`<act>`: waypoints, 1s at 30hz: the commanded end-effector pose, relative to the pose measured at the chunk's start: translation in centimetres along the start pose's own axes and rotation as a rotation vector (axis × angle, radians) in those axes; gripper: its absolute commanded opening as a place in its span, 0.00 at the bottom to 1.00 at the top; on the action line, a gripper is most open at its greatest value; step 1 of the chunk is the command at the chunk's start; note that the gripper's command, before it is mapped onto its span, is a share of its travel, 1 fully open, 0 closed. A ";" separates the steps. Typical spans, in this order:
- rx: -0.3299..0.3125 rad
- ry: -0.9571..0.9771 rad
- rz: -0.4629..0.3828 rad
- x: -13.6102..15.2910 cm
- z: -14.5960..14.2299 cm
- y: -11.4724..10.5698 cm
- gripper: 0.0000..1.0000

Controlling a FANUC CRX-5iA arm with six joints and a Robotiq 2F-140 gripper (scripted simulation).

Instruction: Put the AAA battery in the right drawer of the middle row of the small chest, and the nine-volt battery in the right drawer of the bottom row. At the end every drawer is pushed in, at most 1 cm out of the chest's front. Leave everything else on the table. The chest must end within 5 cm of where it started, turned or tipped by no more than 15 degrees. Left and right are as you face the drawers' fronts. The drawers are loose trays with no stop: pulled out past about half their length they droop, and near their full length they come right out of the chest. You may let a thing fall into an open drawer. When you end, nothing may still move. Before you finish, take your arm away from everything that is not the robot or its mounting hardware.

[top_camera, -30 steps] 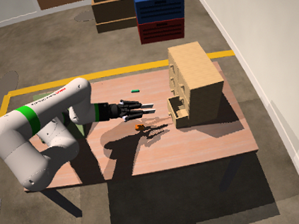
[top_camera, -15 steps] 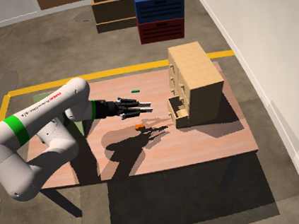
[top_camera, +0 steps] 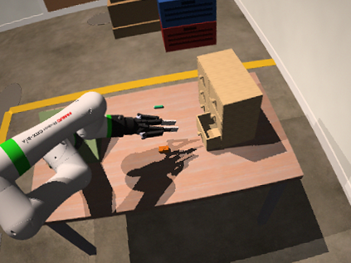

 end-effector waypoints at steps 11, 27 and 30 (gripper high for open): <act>0.006 -0.002 -0.170 -2.1 0.0 -1.6 0.20; 0.033 -0.001 -0.617 -7.5 -0.4 -5.6 0.20; 0.038 -0.001 -0.710 -8.5 -0.4 -6.3 0.20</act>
Point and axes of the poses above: the point where the finger pads meet when closed, its own y axis out along the fingers, its own z axis across the jaws, x = y × z, the point moved 8 cm from there along -y, back along the fingers, and after that the axes turned 3 degrees about y, right-handed, at the moved point
